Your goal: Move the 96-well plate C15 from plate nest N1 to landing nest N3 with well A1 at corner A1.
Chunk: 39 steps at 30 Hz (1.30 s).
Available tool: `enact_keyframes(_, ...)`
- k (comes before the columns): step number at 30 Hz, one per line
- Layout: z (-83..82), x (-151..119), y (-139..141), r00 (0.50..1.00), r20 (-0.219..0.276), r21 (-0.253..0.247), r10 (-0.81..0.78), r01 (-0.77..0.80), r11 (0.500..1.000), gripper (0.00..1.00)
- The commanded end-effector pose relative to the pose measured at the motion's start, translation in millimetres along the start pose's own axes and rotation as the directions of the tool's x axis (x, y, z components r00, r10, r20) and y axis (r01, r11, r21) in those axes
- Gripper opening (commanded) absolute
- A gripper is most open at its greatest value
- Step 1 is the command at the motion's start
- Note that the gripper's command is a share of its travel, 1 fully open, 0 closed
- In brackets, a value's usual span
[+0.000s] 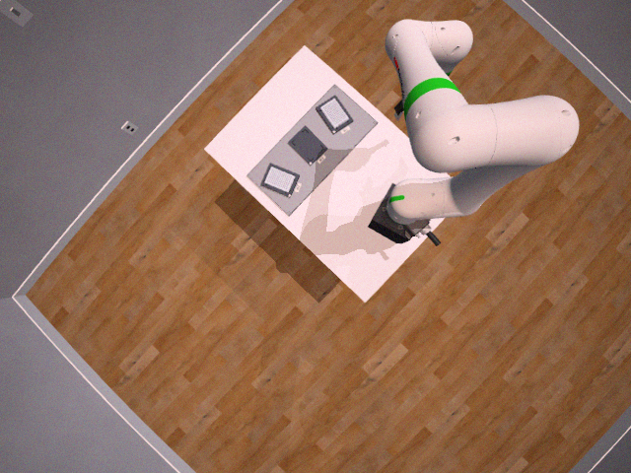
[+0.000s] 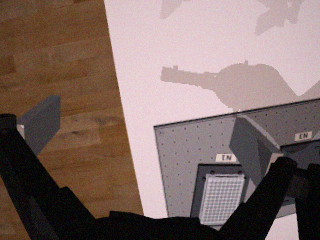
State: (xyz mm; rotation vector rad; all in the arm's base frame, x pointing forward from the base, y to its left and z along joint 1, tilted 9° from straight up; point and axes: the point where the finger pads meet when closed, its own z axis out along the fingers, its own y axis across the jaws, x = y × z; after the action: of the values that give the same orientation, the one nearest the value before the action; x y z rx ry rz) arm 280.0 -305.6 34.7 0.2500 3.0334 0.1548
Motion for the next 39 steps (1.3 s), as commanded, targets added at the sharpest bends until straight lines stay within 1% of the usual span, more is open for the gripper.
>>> enact_keyframes(1,8.8,-18.0,3.0,0.982,0.006,-0.006,-0.191,0.191,0.982,1.0)
enact_keyframes(2,14.1,-28.4,5.8,0.955,0.006,-0.003,-0.297,0.297,0.955,1.0)
enact_keyframes(6,14.1,-28.4,5.8,0.955,0.006,-0.003,-0.297,0.297,0.955,1.0)
enact_keyframes(7,19.7,-39.2,9.0,0.915,0.005,0.001,-0.403,0.403,0.915,1.0)
enact_keyframes(8,25.6,-50.2,12.8,0.862,0.003,0.004,-0.508,0.508,0.862,1.0)
enact_keyframes(10,25.6,-50.2,12.8,0.862,0.003,0.004,-0.508,0.508,0.862,1.0)
enact_keyframes(11,31.9,-61.6,17.1,0.794,0.001,0.007,-0.608,0.608,0.794,1.0)
enact_keyframes(13,31.9,-61.6,17.1,0.794,0.001,0.007,-0.608,0.608,0.794,1.0)
enact_keyframes(14,38.4,-73.0,21.9,0.713,-0.001,0.01,-0.701,0.701,0.713,1.0)
enact_keyframes(16,38.4,-73.0,21.9,0.713,-0.001,0.01,-0.701,0.701,0.713,1.0)
enact_keyframes(17,45.3,-84.6,27.3,0.619,-0.004,0.012,-0.786,0.785,0.619,1.0)
enact_keyframes(19,45.3,-84.6,27.3,0.619,-0.004,0.012,-0.786,0.785,0.619,1.0)
enact_keyframes(20,52.5,-96.2,33.3,0.514,-0.008,0.014,-0.858,0.858,0.514,1.0)
enact_keyframes(23,52.5,-96.2,33.3,0.514,-0.008,0.014,-0.858,0.858,0.514,1.0)
enact_keyframes(24,59.8,-107.6,39.7,0.399,-0.011,0.015,-0.917,0.917,0.399,1.0)
enact_keyframes(26,59.8,-107.6,39.7,0.399,-0.011,0.015,-0.917,0.917,0.399,1.0)
enact_keyframes(27,67.4,-118.9,46.6,0.278,-0.015,0.015,-0.961,0.961,0.277,1.0)
enact_keyframes(29,67.4,-118.9,46.6,0.278,-0.015,0.015,-0.961,0.961,0.277,1.0)
enact_keyframes(30,75.1,-130.0,54.0,0.152,-0.019,0.015,-0.988,0.988,0.151,1.0)
enact_keyframes(32,75.1,-130.0,54.0,0.152,-0.019,0.015,-0.988,0.988,0.151,1.0)
enact_keyframes(33,82.9,-140.8,61.8,0.024,-0.023,0.014,-0.999,1.0,0.024,1.0)
enact_keyframes(35,82.9,-140.8,61.8,0.024,-0.023,0.014,-0.999,1.0,0.024,1.0)
enact_keyframes(36,90.8,-151.2,69.9,-0.102,-0.027,0.013,-0.994,0.995,-0.103,1.0)
enact_keyframes(39,90.8,-151.2,69.9,-0.102,-0.027,0.013,-0.994,0.995,-0.103,1.0)
